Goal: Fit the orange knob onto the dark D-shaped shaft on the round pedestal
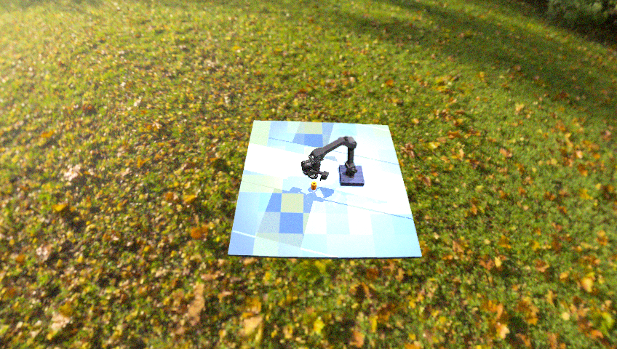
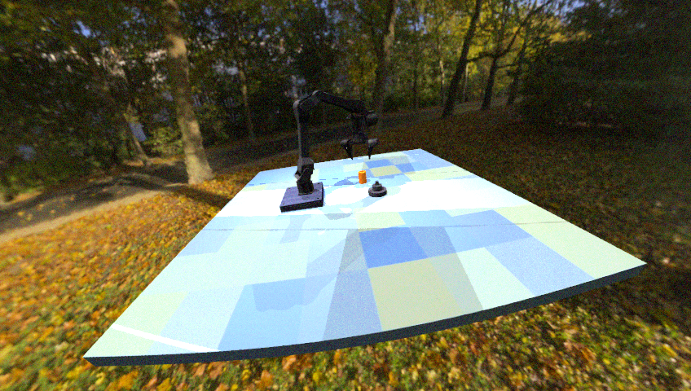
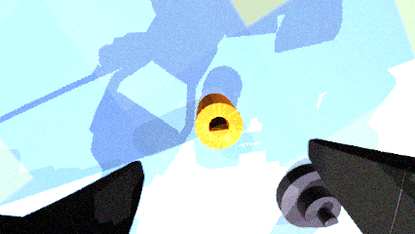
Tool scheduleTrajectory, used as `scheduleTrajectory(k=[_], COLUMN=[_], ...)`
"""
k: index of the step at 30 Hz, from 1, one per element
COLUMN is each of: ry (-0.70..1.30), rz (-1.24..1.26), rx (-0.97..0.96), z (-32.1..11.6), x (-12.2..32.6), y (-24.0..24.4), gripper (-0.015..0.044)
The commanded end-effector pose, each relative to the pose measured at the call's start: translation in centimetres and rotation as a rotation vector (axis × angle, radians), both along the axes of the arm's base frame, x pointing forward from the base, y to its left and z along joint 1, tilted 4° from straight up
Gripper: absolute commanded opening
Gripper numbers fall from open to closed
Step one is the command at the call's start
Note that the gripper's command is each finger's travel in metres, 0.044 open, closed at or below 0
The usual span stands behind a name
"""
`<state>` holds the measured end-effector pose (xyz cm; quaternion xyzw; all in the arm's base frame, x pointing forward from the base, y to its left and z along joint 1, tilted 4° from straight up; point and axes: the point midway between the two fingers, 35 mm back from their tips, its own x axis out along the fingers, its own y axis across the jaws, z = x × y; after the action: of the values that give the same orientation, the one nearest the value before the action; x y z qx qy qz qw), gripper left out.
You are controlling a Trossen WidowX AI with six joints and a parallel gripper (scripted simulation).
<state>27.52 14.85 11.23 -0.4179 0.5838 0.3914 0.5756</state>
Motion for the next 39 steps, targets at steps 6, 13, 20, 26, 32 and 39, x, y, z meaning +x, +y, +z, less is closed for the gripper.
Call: scheduleTrajectory(k=[6,13,20,26,32,39], ry=[-0.005,-0.037,-0.049,-0.049,-0.049,-0.049], rz=[-0.144,-0.819,-1.055,-1.055,-1.055,-1.055], rx=[-0.02,-0.011,-0.008,-0.008,-0.008,-0.008], z=[0.1,0.0,0.0,-0.2,-3.4,-4.9], x=[0.0,0.0,0.0,0.0,0.0,0.1], y=[-0.2,-0.2,-0.2,-0.2,-0.4,-0.5], gripper=[0.044,0.044,0.044,0.044,0.044,0.044])
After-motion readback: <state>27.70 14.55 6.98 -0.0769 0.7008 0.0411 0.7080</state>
